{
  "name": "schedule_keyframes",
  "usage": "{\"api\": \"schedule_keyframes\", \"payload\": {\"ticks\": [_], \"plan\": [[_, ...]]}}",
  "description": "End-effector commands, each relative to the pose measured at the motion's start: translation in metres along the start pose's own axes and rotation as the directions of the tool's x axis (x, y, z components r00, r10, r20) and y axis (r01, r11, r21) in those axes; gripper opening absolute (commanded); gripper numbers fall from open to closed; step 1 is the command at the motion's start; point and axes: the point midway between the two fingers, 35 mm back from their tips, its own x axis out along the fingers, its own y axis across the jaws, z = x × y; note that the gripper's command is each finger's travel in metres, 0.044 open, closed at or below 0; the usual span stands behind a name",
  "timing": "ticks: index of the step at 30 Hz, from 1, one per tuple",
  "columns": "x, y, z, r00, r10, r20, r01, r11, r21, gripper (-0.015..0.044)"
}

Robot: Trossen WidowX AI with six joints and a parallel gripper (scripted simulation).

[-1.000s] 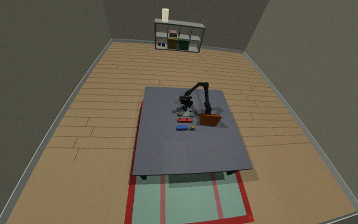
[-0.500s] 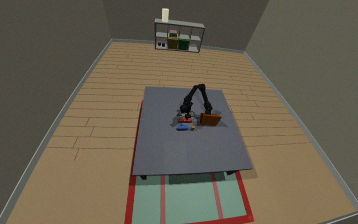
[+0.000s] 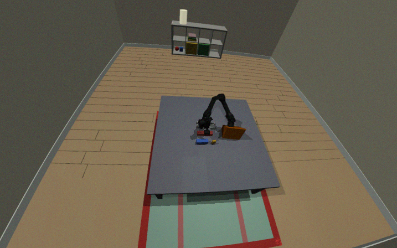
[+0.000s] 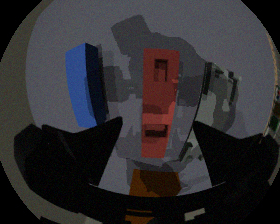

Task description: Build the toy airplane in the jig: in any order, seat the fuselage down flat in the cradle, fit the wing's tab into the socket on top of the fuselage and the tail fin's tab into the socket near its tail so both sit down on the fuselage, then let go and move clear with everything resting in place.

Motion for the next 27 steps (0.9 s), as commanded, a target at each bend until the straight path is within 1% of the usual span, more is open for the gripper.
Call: {"api": "schedule_keyframes", "payload": {"ticks": [1, 27], "plan": [[0.006, 0.000, -0.003, 1.000, -0.006, -0.007, 0.006, 1.000, -0.010, 0.0440], [0.047, 0.000, -0.003, 1.000, -0.008, -0.007, 0.008, 1.000, -0.010, 0.0440]]}}
